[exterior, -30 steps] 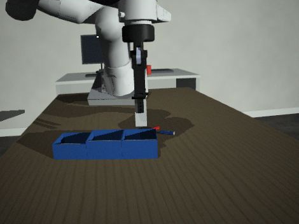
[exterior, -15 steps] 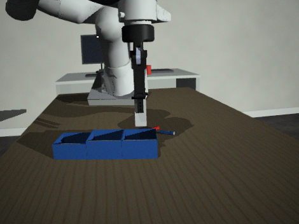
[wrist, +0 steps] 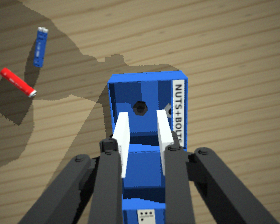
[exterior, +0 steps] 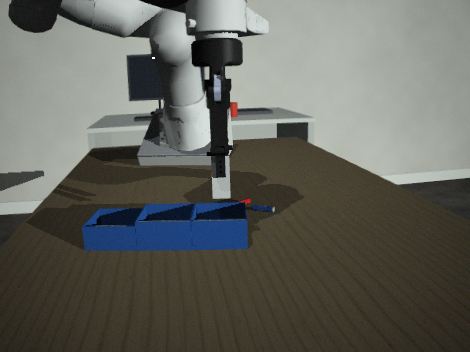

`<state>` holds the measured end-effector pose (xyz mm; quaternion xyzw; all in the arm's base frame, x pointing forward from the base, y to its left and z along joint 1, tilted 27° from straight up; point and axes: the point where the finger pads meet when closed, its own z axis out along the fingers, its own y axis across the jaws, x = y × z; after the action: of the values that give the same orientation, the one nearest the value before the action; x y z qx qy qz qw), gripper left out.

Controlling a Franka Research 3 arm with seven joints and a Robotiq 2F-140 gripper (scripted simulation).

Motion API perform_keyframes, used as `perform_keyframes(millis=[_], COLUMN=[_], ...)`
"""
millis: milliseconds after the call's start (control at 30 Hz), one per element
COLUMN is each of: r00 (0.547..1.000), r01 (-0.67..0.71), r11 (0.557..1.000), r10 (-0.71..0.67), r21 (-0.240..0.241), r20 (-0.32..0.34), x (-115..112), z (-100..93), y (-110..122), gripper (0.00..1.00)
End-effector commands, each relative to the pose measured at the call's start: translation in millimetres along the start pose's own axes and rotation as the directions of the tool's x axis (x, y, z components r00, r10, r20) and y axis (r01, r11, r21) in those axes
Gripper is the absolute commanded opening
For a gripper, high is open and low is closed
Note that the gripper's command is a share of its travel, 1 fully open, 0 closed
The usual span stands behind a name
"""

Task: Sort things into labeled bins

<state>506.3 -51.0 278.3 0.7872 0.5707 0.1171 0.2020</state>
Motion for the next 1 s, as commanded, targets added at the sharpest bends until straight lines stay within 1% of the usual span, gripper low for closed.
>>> perform_keyframes(millis=[0, 933, 967], r00=[1.000, 1.000, 1.000], r01=[0.000, 0.000, 0.000], r11=[1.000, 1.000, 1.000], r10=[0.000, 0.000, 0.000], r21=[0.002, 0.002, 0.002], r20=[0.003, 0.003, 0.003], x=[-2.0, -3.2, -3.2], z=[-0.8, -0.8, -4.8], y=[0.5, -1.5, -1.5], gripper=[0.19, 0.19, 1.00])
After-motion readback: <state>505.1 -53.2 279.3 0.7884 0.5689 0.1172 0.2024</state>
